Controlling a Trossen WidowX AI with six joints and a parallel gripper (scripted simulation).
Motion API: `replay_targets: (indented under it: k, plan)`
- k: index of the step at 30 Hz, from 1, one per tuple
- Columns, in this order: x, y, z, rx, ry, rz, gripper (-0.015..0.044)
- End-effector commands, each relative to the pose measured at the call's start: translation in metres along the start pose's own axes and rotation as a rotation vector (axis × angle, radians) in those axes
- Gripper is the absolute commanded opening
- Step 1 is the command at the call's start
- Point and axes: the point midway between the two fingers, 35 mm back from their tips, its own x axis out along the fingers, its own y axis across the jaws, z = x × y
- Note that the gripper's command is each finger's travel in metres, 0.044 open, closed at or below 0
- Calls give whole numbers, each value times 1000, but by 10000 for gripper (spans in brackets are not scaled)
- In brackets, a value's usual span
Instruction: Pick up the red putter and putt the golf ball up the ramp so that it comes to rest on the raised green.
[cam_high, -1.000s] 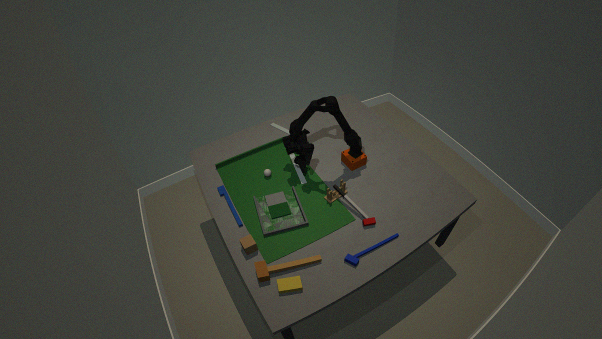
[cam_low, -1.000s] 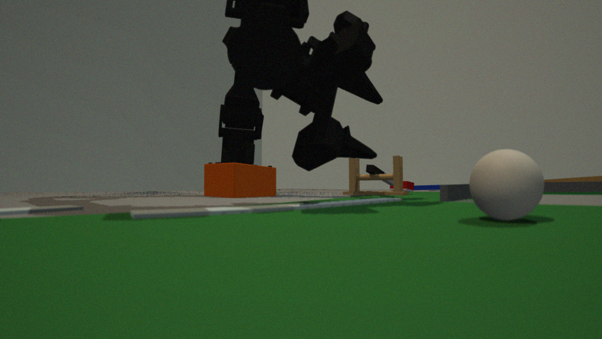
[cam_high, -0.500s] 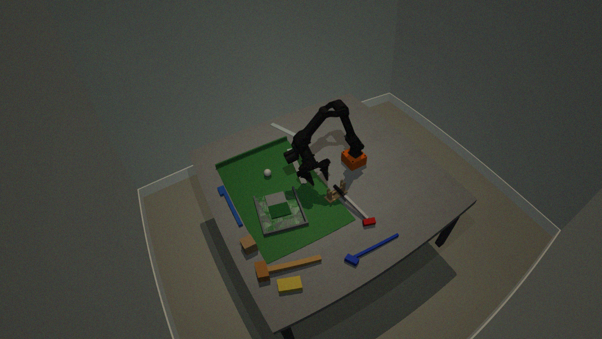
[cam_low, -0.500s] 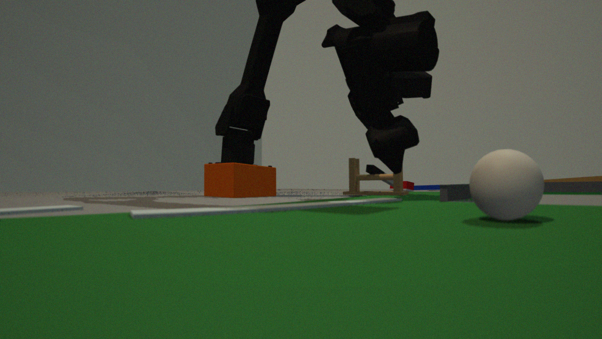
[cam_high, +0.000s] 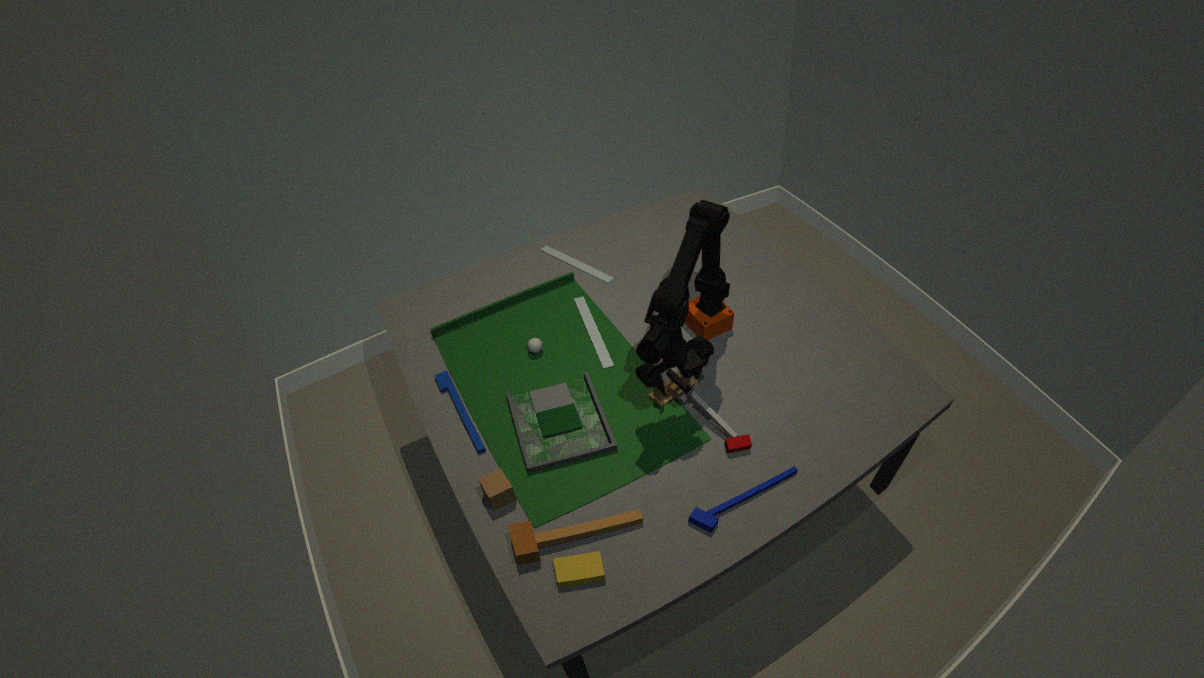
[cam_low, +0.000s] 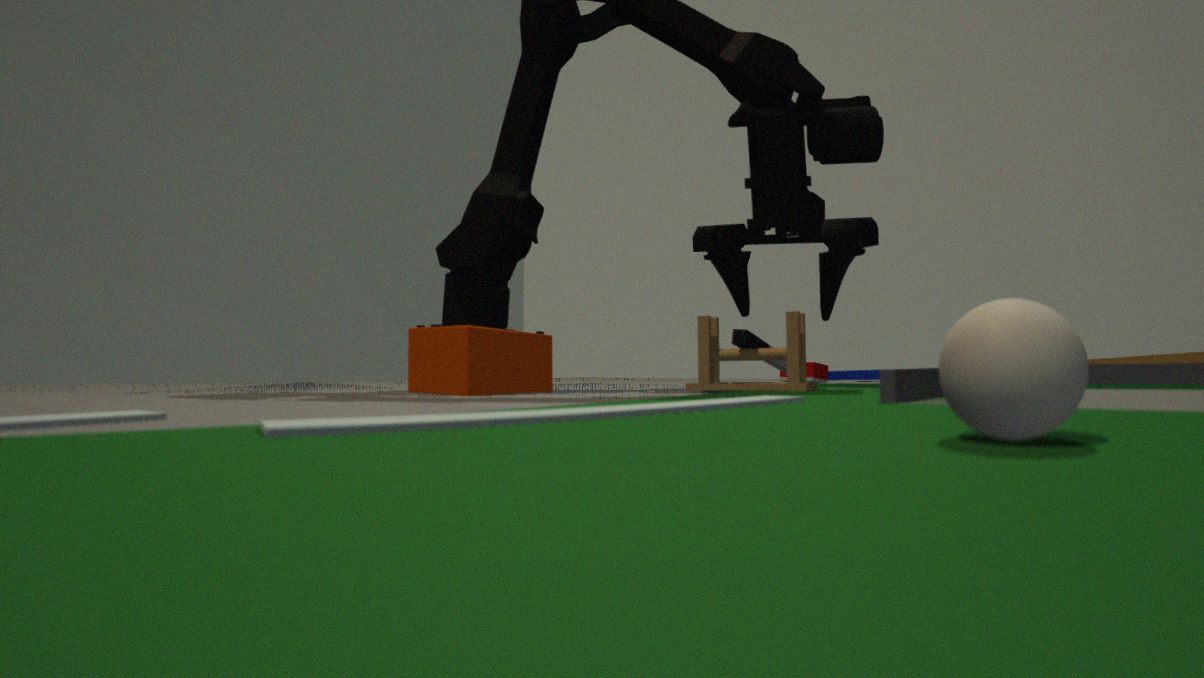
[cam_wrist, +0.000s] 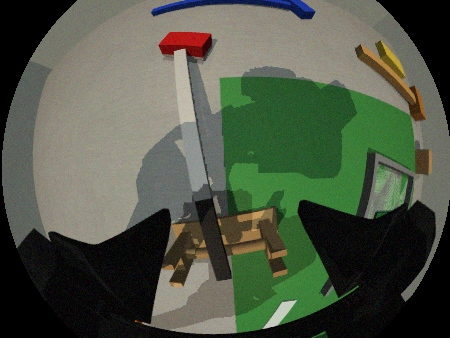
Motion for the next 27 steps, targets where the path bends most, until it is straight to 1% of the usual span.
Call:
replay_targets:
  k: [1, 4, 9, 14, 20, 23, 27]
  plan:
    - [3, 24, 18, -147, 82, -46, 440]
    - [3, 33, 23, -197, 111, -65, 440]
    - [5, 34, 23, -201, 113, -66, 440]
    - [25, 32, 19, -201, 113, -66, 440]
    - [31, 31, 18, -201, 113, -66, 440]
    - [47, 30, 14, -201, 113, -66, 440]
    - [49, 30, 13, -201, 113, -66, 440]
